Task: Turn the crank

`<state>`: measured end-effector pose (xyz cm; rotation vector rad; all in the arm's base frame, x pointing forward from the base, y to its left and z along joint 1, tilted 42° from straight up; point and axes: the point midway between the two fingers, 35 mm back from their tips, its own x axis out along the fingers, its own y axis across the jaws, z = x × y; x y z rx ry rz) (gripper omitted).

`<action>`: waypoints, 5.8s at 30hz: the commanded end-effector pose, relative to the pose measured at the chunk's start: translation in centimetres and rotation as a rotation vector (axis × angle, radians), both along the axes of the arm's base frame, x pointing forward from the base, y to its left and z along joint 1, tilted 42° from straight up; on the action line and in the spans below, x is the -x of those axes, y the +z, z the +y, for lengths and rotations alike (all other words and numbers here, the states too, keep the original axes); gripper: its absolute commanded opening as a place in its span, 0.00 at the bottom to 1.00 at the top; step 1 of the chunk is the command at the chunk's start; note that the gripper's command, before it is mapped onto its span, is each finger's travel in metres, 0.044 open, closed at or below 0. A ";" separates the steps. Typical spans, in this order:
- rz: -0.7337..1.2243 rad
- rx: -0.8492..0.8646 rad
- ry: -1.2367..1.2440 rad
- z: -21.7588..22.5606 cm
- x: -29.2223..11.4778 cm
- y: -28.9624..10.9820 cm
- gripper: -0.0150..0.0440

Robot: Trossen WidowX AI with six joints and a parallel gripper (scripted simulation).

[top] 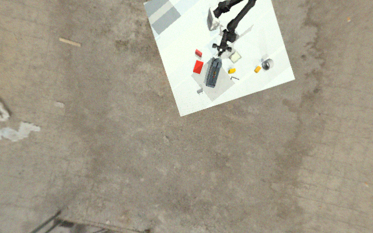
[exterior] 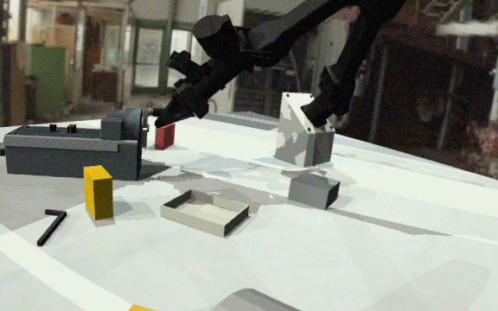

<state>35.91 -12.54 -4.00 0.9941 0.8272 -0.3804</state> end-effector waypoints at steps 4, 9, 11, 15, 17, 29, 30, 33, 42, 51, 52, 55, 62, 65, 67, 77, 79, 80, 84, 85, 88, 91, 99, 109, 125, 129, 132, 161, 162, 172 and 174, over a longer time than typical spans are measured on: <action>0.020 0.005 -0.014 -0.3 0.6 -0.7 0.25; 0.020 0.005 -0.014 -0.4 0.6 -0.7 0.25; 0.020 0.005 -0.014 -0.4 0.6 -0.8 0.25; 0.020 0.005 -0.014 -0.4 0.6 -0.8 0.25; 0.020 0.005 -0.014 -0.4 0.6 -0.8 0.25; 0.020 0.005 -0.014 -0.4 0.7 -0.9 0.25; 0.021 0.005 -0.014 -0.4 0.7 -1.0 0.25; 0.021 0.005 -0.014 -0.4 0.7 -1.0 0.25; 0.021 0.005 -0.014 -0.4 0.8 -1.1 0.25; 0.021 0.005 -0.014 -0.4 0.8 -1.3 0.25; 0.021 0.005 -0.014 -0.4 0.8 -1.3 0.25; 0.021 0.005 -0.014 -0.4 0.9 -1.4 0.25; 0.021 0.005 -0.014 -0.3 0.9 -1.6 0.25; 0.021 0.005 -0.014 -0.3 0.9 -1.6 0.25; 0.021 0.005 -0.014 -0.3 1.0 -1.7 0.25; 0.021 0.005 -0.014 -0.3 1.0 -2.0 0.25; 0.021 0.005 -0.014 -0.3 1.1 -2.1 0.25; 0.021 0.005 -0.014 -0.2 1.1 -2.1 0.25; 0.021 0.005 -0.014 -0.2 1.1 -2.3 0.25; 0.021 0.005 -0.014 -0.2 1.1 -2.3 0.25; 0.021 0.005 -0.014 -0.1 1.1 -2.4 0.25; 0.021 0.004 -0.014 -0.1 1.1 -2.6 0.25; 0.021 0.004 -0.014 0.1 1.2 -3.0 0.25; 0.021 0.004 -0.014 0.7 1.1 -3.8 0.25; 0.020 0.003 -0.014 2.6 0.1 -4.9 0.25; 0.020 0.002 -0.014 3.1 -0.2 -4.9 0.25; 0.020 0.002 -0.014 3.4 -0.3 -4.9 0.25; 0.020 0.001 -0.014 4.4 -1.3 -4.4 0.25; 0.020 0.001 -0.014 4.4 -1.4 -4.4 0.25; 0.020 0.001 -0.014 4.5 -1.5 -4.3 0.25; 0.020 0.001 -0.014 4.5 -1.5 -4.2 0.25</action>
